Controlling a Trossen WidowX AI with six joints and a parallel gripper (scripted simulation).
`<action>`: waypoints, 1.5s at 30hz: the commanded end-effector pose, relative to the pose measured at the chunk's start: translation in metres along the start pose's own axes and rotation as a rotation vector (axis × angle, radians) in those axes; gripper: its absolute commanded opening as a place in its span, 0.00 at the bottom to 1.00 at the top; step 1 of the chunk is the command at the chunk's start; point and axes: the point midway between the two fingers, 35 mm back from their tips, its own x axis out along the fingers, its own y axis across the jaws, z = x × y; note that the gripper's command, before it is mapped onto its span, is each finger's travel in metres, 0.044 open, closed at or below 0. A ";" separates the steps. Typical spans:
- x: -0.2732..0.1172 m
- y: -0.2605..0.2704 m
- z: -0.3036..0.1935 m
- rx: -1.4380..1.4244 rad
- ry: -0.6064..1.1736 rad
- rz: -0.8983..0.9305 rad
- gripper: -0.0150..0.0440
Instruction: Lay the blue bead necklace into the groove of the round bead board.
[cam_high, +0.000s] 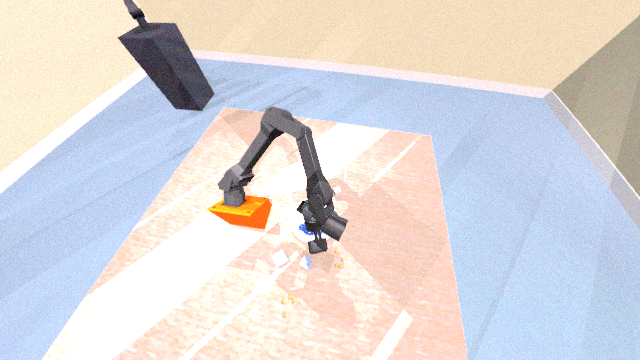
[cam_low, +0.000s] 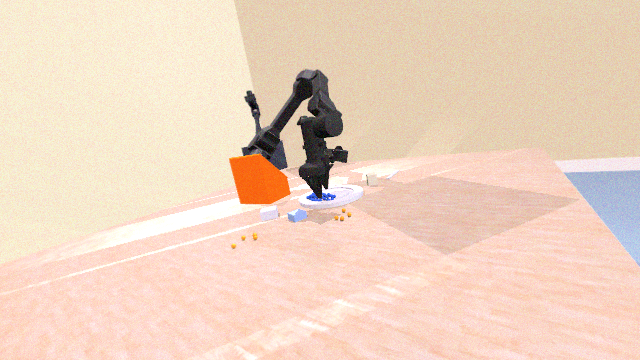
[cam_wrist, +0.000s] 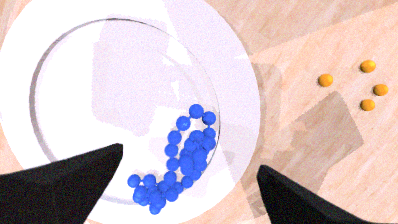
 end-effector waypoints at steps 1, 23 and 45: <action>-0.001 0.000 0.001 -0.006 -0.001 -0.002 1.00; -0.016 0.016 -0.026 0.687 0.000 -0.003 0.90; -0.022 0.025 -0.040 1.058 0.000 -0.002 0.90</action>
